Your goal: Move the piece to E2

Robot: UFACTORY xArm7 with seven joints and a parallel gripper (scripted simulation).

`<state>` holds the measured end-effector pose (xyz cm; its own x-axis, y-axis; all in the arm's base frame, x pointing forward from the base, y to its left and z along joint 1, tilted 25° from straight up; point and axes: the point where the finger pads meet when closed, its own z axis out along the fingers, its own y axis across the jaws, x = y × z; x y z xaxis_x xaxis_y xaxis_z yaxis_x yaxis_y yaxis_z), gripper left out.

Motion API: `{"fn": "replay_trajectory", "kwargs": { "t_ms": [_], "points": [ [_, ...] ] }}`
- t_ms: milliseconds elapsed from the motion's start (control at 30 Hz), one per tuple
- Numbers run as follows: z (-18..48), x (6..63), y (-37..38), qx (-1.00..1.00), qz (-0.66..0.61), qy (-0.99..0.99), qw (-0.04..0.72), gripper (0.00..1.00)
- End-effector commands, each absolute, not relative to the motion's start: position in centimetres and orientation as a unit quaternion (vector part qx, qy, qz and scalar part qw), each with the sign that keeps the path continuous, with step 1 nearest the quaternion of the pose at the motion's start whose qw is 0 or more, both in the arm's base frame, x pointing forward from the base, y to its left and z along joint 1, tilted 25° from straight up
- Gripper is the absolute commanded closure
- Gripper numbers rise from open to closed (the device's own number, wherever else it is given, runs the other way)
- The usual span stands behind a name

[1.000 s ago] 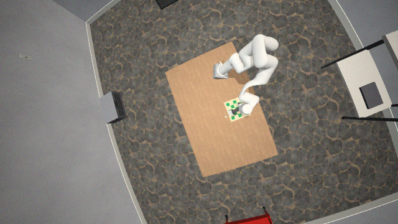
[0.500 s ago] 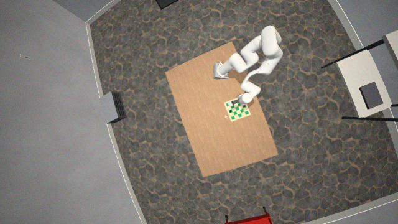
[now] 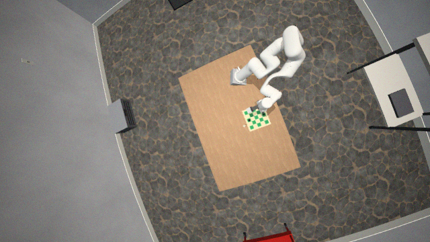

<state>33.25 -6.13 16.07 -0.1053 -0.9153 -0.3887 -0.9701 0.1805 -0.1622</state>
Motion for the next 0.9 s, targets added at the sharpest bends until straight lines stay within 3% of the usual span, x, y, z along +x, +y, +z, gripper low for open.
{"fn": "replay_trajectory", "kwargs": {
  "t_ms": [0, 867],
  "points": [
    [15.2, 33.5, -5.8, -0.636, 0.065, 0.741, 0.206, 1.0],
    [7.8, 35.3, -2.8, -0.636, 0.065, 0.741, 0.206, 1.0]
  ]
}}
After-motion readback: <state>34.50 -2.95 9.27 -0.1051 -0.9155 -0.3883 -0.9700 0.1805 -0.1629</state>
